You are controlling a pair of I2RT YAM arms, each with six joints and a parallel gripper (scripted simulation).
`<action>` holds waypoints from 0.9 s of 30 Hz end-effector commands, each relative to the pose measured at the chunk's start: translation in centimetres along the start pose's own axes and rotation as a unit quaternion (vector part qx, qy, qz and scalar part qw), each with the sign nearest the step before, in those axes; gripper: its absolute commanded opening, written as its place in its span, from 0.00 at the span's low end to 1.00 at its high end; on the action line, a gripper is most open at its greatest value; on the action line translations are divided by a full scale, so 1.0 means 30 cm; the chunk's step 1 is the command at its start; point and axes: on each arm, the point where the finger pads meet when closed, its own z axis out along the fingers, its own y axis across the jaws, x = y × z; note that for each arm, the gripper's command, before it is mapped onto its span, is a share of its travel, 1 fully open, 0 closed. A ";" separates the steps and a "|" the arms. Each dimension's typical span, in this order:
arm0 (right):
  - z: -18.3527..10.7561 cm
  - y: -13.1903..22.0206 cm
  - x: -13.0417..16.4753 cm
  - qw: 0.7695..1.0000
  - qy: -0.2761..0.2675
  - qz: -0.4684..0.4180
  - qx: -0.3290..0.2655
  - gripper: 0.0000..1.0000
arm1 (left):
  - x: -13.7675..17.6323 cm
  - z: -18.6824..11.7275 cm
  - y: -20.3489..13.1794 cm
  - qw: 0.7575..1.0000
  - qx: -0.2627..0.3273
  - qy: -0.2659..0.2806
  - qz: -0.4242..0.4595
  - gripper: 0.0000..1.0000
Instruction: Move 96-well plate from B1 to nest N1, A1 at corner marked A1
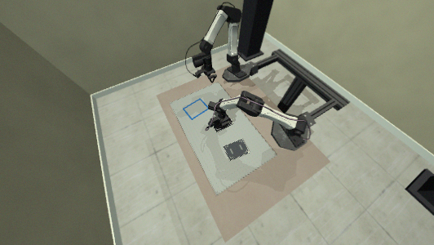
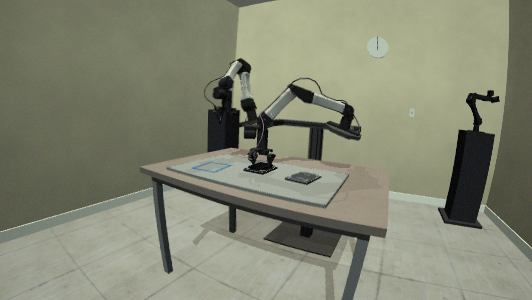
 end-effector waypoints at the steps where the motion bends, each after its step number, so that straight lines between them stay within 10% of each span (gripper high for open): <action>1: -0.031 -0.004 -0.040 1.000 -0.020 0.003 -0.006 1.00 | 0.011 0.036 0.008 1.000 -0.009 0.003 0.002 1.00; 7: -0.031 -0.004 -0.040 1.000 -0.020 0.003 -0.006 1.00 | 0.014 0.035 0.007 1.000 -0.009 0.004 0.003 1.00; 8: -0.031 -0.004 -0.040 1.000 -0.020 0.003 -0.006 1.00 | 0.014 0.035 0.007 1.000 -0.009 0.004 0.003 0.00; 27: -0.031 -0.004 -0.040 1.000 -0.020 0.003 -0.006 1.00 | 0.014 0.035 0.010 1.000 -0.011 0.003 0.004 0.00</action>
